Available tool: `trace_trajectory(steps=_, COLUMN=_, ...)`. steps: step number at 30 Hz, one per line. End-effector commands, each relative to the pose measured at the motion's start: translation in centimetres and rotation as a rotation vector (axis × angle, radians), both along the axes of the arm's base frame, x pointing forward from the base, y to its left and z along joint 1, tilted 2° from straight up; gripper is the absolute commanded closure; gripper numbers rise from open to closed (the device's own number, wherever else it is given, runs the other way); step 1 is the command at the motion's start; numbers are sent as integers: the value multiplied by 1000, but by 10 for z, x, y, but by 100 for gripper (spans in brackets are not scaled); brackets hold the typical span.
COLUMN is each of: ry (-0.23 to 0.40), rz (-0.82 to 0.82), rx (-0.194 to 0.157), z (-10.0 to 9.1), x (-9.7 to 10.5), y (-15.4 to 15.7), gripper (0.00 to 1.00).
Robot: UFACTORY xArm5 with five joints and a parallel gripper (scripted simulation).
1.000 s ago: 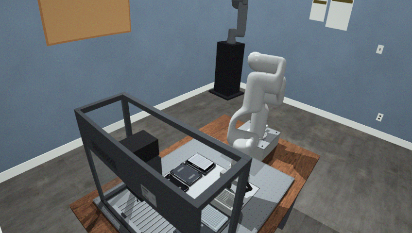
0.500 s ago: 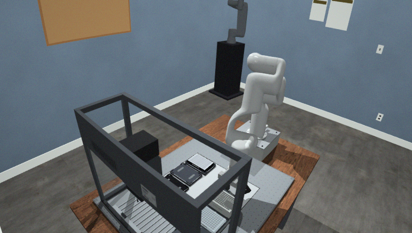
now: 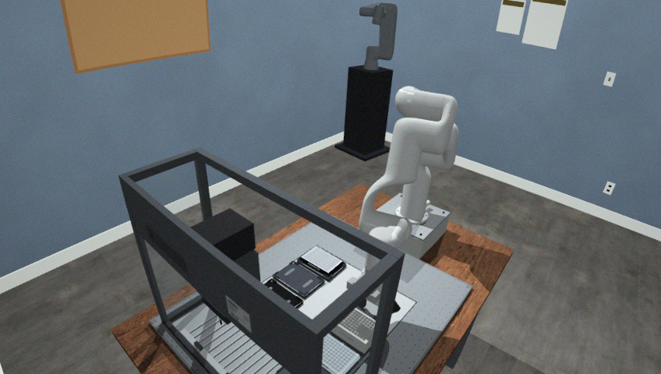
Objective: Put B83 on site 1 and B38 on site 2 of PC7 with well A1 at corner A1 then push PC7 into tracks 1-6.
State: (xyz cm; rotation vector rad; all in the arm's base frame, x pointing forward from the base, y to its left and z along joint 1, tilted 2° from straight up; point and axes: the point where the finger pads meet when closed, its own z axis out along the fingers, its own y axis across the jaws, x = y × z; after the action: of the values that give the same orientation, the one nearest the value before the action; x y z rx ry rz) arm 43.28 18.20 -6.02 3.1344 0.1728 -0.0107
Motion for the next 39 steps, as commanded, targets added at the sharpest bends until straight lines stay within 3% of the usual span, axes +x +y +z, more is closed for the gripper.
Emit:
trace_trajectory(steps=1, ry=-14, rz=0, rx=-23, z=1, x=6, y=1, gripper=19)
trace_trajectory(steps=39, ry=-14, rz=0, rx=-23, z=2, x=40, y=5, gripper=19)
